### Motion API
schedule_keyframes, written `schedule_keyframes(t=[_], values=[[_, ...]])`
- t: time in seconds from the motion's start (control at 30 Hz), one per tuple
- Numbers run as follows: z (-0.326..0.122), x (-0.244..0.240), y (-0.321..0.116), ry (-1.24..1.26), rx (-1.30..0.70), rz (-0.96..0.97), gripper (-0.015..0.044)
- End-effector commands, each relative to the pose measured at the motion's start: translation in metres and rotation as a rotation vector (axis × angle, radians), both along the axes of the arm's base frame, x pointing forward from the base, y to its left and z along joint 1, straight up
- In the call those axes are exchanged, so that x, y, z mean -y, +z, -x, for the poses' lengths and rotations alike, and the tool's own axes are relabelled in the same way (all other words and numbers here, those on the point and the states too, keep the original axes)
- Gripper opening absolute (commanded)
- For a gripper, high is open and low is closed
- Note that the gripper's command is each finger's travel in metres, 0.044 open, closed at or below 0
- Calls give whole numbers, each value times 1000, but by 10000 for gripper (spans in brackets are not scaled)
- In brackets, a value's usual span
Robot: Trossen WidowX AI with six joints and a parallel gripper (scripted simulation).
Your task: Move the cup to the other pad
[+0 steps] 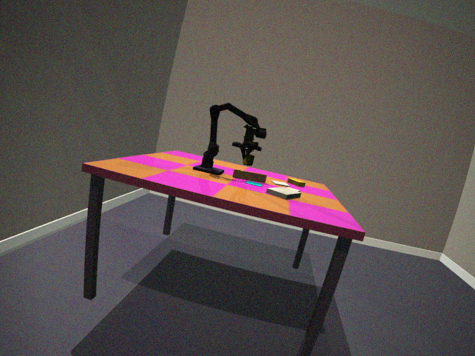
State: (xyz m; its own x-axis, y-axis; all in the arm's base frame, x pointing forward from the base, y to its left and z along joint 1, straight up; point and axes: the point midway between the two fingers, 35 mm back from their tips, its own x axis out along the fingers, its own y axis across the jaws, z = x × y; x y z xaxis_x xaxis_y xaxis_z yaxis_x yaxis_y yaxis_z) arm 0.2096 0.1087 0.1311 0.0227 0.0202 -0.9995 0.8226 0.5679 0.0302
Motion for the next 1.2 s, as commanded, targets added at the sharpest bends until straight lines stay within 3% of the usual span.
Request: schedule_keyframes(t=[0.0,1.17], values=[[0,0,-1,0,-1,0,0],[-17,33,0,-2,1,7,0]])
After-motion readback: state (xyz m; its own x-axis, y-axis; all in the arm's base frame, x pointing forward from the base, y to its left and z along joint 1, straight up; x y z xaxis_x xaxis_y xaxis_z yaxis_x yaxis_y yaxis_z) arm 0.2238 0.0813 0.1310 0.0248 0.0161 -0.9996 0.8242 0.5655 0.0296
